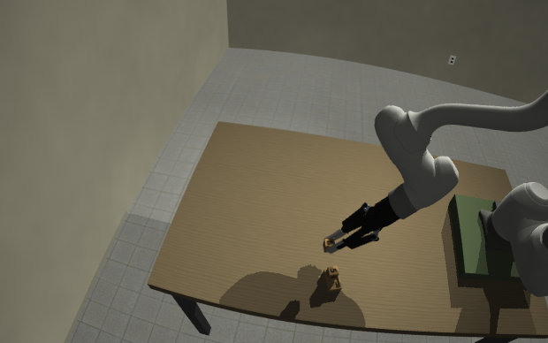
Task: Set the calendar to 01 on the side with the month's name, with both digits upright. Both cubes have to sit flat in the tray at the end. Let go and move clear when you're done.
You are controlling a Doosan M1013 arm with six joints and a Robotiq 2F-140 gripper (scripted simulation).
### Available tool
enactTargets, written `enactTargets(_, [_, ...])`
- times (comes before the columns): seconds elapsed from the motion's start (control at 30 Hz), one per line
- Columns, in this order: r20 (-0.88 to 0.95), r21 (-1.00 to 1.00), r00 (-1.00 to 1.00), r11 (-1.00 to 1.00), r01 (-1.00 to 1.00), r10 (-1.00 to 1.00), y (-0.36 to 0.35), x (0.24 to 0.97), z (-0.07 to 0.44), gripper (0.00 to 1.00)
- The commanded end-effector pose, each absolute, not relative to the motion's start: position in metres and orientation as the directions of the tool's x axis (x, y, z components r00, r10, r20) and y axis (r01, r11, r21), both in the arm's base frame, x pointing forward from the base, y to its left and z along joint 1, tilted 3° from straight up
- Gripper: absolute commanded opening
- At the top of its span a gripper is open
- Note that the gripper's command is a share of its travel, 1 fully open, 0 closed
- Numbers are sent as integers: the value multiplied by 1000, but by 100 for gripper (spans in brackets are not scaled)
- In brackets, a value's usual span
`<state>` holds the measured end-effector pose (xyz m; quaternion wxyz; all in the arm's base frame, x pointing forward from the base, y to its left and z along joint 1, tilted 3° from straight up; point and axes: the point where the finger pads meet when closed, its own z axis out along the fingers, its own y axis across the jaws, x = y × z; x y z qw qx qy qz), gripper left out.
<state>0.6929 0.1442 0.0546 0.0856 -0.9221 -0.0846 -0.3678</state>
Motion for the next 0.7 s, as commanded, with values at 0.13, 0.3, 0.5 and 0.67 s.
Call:
enactTargets(0.13, [664, -129, 741, -961, 243, 98, 154, 692, 56, 25])
enactTargets(0.3, [637, -145, 763, -956, 254, 106, 160, 689, 54, 25])
enactTargets(0.5, [598, -150, 793, -955, 254, 117, 162, 686, 52, 25])
enactTargets(0.67, [577, -146, 807, -957, 250, 123, 159, 684, 51, 25])
